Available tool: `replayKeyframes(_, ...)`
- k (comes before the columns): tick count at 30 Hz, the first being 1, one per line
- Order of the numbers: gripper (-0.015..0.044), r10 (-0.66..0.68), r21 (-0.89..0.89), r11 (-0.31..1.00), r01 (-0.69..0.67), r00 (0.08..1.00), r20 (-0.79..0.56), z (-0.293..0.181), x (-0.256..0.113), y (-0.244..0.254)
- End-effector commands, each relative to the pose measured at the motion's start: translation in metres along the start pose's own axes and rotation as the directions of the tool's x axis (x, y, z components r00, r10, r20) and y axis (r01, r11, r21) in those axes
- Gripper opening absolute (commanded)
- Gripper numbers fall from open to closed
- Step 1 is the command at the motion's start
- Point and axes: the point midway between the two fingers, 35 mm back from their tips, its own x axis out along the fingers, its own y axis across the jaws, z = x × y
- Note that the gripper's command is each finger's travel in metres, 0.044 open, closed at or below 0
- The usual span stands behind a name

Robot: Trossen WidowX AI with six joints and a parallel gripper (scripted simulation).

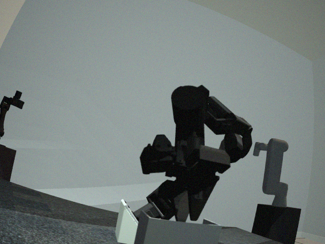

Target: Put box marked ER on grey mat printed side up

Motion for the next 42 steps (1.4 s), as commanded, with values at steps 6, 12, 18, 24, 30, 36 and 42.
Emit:
replayKeyframes(6, 0.0243, -0.006, 0.003, 1.0, 0.006, 1.0, -0.001, -0.001, 0.015, -0.002)
replayKeyframes(12, 0.0243, -0.005, 0.003, 1.0, 0.005, 1.0, -0.003, -0.001, 0.021, -0.002)
replayKeyframes(18, 0.021, -0.002, 0.0, 1.0, 0.002, 1.0, -0.001, -0.001, 0.018, -0.001)
replayKeyframes(24, 0.017, -0.002, 0.0, 1.0, 0.002, 1.0, -0.001, -0.001, 0.018, -0.001)
replayKeyframes(30, 0.0159, -0.002, 0.0, 1.0, 0.002, 1.0, -0.001, -0.001, 0.018, -0.001)
replayKeyframes(36, 0.0159, -0.002, 0.0, 1.0, 0.002, 1.0, -0.001, -0.001, 0.016, -0.001)
replayKeyframes(42, 0.0159, -0.004, 0.001, 1.0, 0.004, 1.0, 0.001, 0.0, 0.007, -0.001)
